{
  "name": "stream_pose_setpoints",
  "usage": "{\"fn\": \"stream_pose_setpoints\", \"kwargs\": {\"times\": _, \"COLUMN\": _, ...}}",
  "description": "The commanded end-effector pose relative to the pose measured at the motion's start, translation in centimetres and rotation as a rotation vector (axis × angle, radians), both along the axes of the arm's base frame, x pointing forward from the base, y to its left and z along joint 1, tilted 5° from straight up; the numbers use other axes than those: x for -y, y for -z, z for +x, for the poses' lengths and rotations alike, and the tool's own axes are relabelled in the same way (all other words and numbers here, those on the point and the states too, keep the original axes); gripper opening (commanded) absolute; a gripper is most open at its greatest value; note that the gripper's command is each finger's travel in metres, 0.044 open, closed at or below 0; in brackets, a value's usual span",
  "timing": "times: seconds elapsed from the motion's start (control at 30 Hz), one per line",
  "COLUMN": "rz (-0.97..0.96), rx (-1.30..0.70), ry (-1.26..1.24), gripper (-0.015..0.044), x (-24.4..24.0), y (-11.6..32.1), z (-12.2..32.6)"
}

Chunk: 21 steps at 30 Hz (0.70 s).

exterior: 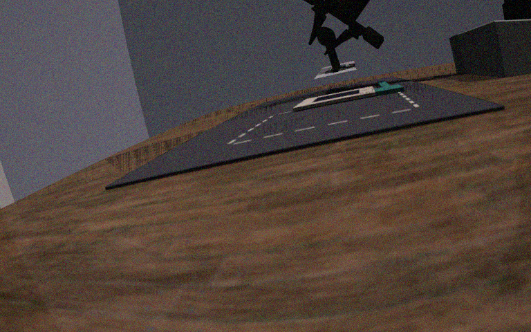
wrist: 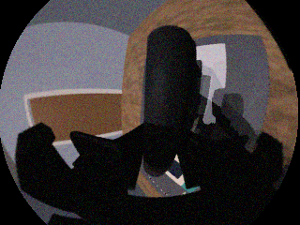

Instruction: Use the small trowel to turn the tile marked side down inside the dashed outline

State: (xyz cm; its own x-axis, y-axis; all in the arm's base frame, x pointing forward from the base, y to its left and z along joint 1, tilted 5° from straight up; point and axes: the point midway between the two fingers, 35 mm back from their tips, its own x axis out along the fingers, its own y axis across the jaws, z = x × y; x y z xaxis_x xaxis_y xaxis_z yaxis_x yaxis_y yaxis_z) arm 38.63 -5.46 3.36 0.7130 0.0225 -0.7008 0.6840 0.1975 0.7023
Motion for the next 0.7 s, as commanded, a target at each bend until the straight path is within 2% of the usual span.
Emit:
{"fn": "stream_pose_setpoints", "kwargs": {"times": 0.0, "rz": -0.010, "rx": 0.027, "ry": 0.007, "gripper": 0.0000, "x": -1.0, "y": -0.4, "z": -0.5}}
{"fn": "stream_pose_setpoints", "kwargs": {"times": 0.67, "rz": -0.011, "rx": 0.028, "ry": 0.007, "gripper": 0.0000, "x": -1.3, "y": 1.6, "z": -0.9}}
